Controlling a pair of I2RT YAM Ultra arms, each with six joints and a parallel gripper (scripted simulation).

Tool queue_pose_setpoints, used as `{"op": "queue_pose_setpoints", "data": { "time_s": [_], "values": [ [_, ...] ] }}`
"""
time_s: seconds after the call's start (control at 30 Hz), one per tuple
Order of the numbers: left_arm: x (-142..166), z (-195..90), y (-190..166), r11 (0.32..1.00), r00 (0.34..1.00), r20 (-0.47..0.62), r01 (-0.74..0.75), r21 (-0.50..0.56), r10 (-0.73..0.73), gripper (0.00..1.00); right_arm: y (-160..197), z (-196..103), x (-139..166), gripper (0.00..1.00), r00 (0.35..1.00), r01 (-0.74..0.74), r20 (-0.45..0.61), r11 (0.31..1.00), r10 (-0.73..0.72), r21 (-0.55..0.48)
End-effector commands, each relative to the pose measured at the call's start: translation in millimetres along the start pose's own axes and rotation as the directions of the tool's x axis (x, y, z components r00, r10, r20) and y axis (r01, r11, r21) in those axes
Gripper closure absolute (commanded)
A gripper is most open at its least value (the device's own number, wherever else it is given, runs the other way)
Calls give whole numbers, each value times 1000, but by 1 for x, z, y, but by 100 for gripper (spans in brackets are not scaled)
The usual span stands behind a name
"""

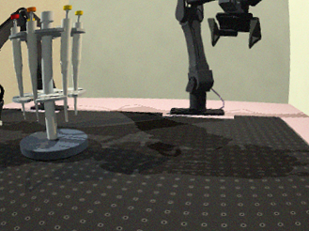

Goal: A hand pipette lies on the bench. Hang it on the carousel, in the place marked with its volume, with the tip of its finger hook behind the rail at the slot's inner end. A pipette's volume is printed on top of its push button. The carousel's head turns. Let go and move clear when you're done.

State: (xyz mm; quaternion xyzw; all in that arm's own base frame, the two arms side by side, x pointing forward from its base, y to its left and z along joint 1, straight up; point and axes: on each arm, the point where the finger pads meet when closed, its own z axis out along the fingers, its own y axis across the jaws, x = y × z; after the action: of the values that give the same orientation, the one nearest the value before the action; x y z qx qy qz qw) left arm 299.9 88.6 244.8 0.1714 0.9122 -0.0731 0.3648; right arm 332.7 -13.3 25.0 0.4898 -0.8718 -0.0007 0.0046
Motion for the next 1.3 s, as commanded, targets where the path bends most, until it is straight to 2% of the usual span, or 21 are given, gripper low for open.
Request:
{"op": "queue_pose_setpoints", "data": {
  "time_s": [0.0, 0.03, 0.07, 0.17, 1.07, 1.1, 1.27],
  "values": [
    [-7, -4, 3, 1000, 999, 29, -15, -8, 16, 0, -3, -4, -3, 46, 1000, 2, 13, 1000, -2, 15],
    [-7, -4, 3, 1000, 999, 29, -15, -8, 16, 0, -3, -4, -3, 46, 1000, 2, 13, 1000, -2, 15],
    [-7, -4, 3, 1000, 999, 29, -15, -8, 16, 0, -6, -10, -9, 88, 999, 9, 36, 999, -10, 39],
    [-7, -4, 3, 1000, 999, 29, -15, -8, 16, 0, -3, -4, -3, 88, 1000, 2, 13, 1000, -2, 15],
    [-7, -4, 3, 1000, 999, 29, -15, -8, 16, 0, -3, -4, -3, 88, 1000, 2, 13, 1000, -2, 15],
    [-7, -4, 3, 1000, 999, 29, -15, -8, 16, 0, -5, -17, -9, 88, 999, 8, 33, 999, -9, 35],
    [-7, -4, 3, 1000, 999, 29, -15, -8, 16, 0, -5, -27, -9, 88, 999, 8, 33, 999, -9, 35]
  ]
}}
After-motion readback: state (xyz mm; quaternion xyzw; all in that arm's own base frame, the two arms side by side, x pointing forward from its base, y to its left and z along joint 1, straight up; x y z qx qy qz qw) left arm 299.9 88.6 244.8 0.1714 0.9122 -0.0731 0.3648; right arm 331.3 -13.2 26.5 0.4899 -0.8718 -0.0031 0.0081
